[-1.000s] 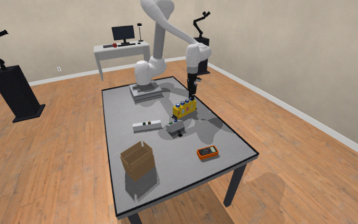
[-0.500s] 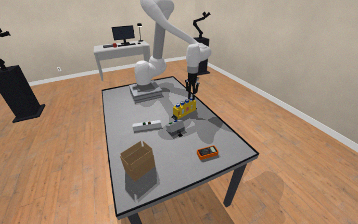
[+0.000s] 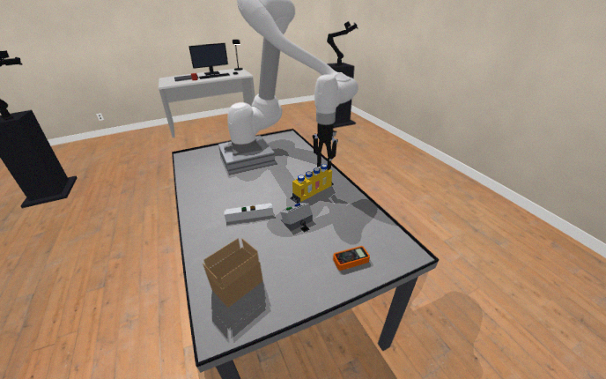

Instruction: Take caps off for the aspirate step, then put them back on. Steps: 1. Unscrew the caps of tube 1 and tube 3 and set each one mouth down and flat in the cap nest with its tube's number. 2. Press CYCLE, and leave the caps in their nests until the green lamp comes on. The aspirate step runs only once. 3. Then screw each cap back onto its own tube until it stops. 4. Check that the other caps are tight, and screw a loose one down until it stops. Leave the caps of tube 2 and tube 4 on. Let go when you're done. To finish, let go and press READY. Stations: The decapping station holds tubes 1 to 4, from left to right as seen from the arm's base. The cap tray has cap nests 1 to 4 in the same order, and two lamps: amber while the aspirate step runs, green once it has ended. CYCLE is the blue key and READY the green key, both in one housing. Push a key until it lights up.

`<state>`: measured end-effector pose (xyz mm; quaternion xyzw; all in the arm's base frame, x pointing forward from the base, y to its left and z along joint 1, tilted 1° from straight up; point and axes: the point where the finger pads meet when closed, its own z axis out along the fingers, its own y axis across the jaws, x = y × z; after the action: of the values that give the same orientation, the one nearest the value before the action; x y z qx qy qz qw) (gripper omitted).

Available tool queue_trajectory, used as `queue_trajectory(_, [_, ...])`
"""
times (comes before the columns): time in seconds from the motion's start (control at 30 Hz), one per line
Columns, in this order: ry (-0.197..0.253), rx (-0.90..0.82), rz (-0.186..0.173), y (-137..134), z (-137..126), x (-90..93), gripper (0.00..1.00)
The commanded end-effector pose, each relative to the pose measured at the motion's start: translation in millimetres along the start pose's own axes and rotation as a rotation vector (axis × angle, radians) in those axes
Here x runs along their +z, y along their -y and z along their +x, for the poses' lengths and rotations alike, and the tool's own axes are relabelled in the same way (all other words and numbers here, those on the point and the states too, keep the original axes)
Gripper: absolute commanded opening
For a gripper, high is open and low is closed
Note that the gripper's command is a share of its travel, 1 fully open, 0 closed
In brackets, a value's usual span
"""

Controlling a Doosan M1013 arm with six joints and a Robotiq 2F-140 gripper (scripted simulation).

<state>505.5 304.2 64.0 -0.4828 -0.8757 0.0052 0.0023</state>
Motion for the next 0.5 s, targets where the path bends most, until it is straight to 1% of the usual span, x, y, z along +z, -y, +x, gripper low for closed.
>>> queue_trajectory(0.0, [0.000,0.083,-0.001,-0.4,0.1,-1.1,0.41])
queue_trajectory(0.07, [-0.001,0.250,-0.001,-0.5,0.1,-2.1,0.41])
queue_trajectory(0.47, [-0.001,0.262,-0.001,-0.7,0.4,-7.0,0.41])
